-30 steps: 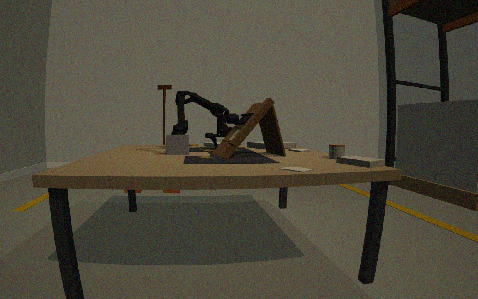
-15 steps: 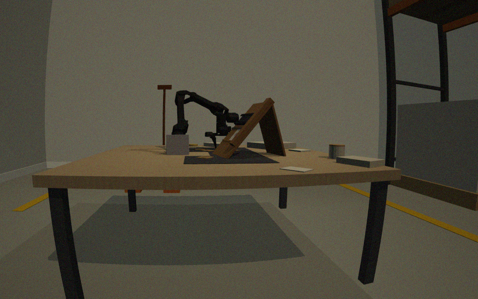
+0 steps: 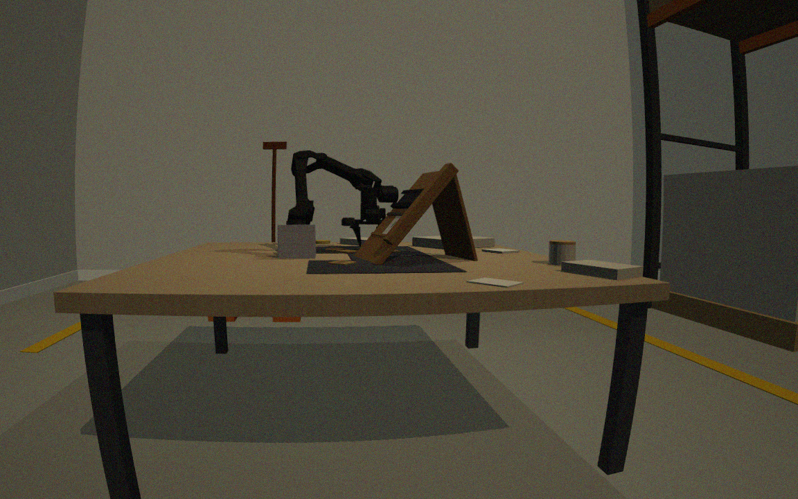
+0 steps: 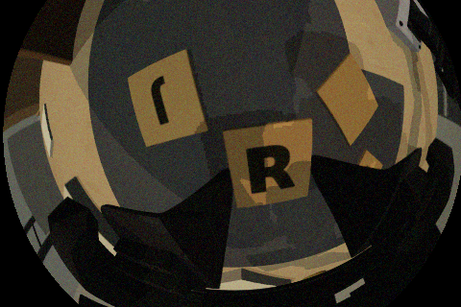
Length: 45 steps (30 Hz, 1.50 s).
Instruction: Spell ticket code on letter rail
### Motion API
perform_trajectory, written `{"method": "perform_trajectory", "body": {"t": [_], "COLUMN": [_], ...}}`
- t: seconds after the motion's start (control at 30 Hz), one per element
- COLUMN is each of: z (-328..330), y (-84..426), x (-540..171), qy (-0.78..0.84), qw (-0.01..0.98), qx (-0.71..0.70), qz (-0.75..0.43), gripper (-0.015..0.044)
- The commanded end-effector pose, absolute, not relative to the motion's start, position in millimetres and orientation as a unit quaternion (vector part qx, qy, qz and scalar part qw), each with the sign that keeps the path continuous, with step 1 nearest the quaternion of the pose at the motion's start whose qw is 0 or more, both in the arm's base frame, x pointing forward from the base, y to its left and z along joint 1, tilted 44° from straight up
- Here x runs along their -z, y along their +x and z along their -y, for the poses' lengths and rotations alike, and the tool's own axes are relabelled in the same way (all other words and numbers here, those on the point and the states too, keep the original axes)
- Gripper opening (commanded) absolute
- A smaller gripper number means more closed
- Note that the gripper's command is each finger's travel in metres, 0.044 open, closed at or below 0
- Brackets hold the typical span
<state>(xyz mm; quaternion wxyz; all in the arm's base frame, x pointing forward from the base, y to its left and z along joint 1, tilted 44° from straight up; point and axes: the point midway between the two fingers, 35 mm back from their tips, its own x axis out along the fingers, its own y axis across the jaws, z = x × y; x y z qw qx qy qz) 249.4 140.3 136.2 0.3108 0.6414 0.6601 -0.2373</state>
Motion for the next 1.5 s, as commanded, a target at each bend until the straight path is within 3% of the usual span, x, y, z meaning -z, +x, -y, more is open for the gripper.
{"method": "perform_trajectory", "body": {"t": [0.0, 0.8, 1.47], "z": [-138.1, -127.7, -83.8], "y": [249.6, 248.0, 275.6], "x": [-138.6, -142.6, -158.1], "qy": [0.642, 0.641, 0.629], "qw": [0.312, 0.313, 0.507], "qx": [0.235, 0.237, 0.017], "qz": [-0.66, -0.659, -0.589], "gripper": [0.0, 0.0, 0.0]}}
